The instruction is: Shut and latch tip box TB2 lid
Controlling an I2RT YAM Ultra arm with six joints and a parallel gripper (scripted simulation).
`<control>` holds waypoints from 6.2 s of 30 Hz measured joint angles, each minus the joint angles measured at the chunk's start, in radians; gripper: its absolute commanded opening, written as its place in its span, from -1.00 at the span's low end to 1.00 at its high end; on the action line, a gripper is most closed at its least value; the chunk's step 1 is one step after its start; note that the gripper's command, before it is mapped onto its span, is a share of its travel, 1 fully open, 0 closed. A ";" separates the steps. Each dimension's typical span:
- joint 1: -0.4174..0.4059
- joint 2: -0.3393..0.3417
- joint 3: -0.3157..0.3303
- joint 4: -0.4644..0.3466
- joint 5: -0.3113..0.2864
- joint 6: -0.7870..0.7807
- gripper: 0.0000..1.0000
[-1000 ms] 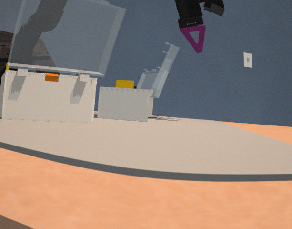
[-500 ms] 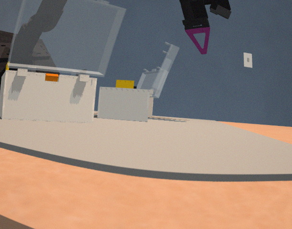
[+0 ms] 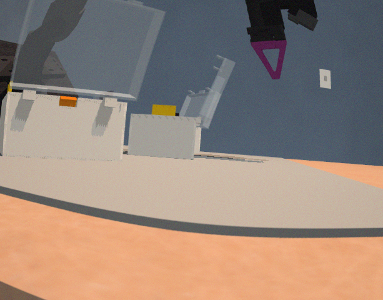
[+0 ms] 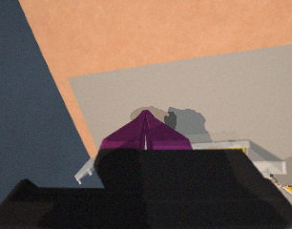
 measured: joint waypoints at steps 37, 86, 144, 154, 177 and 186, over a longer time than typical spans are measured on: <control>-0.521 -0.043 0.045 -0.131 -0.246 -0.192 -1.00; -1.272 -0.113 0.110 -0.322 -0.611 -0.468 -1.00; -1.554 -0.121 0.084 -0.353 -0.774 -0.609 -1.00; -1.535 -0.110 0.047 -0.298 -0.762 -0.591 -1.00; -1.516 -0.097 0.011 -0.225 -0.746 -0.569 -1.00; -1.518 -0.109 -0.021 -0.216 -0.746 -0.568 -1.00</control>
